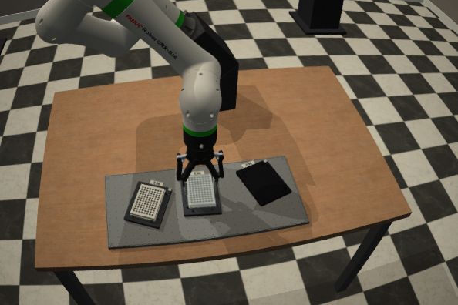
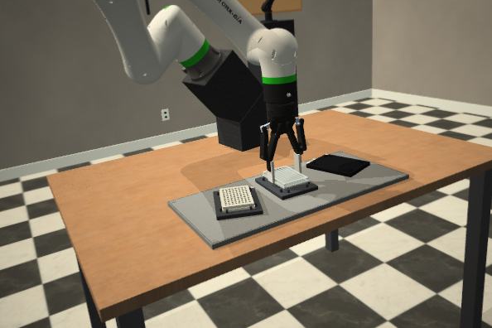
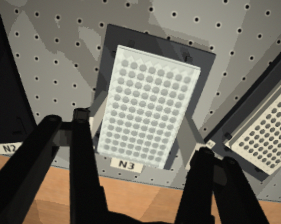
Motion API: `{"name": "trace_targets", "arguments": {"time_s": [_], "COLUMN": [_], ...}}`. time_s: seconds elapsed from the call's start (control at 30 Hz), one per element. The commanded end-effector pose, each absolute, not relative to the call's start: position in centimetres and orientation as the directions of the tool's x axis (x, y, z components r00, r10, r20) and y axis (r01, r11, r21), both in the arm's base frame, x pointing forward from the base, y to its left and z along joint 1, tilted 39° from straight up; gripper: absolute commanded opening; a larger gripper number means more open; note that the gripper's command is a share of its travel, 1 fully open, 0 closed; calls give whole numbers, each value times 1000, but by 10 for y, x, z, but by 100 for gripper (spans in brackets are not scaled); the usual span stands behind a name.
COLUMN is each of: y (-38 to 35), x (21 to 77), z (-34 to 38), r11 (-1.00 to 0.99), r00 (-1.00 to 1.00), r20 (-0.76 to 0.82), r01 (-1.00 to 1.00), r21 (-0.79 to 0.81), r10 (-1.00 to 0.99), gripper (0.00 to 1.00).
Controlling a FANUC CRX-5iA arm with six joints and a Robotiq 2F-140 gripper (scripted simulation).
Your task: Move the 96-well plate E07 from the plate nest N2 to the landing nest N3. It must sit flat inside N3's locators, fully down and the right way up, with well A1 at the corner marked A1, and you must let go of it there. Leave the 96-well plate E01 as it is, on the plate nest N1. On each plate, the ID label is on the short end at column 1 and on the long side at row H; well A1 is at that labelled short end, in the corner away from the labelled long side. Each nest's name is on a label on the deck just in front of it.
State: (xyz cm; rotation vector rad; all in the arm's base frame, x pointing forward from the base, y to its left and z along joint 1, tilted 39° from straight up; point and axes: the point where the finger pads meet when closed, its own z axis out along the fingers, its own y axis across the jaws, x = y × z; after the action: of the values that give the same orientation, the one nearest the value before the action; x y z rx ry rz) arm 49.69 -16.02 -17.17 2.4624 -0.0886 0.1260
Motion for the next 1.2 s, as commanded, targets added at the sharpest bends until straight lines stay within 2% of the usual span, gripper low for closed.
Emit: {"name": "trace_targets", "arguments": {"time_s": [0.0, 1.17], "y": [-161, -166], "x": [497, 498], "z": [-172, -179], "r11": [-779, -779], "r00": [993, 993], "r20": [113, 113], "r01": [-96, -96], "r21": [620, 620], "r10": [-32, -32], "gripper": [0, 0]}}
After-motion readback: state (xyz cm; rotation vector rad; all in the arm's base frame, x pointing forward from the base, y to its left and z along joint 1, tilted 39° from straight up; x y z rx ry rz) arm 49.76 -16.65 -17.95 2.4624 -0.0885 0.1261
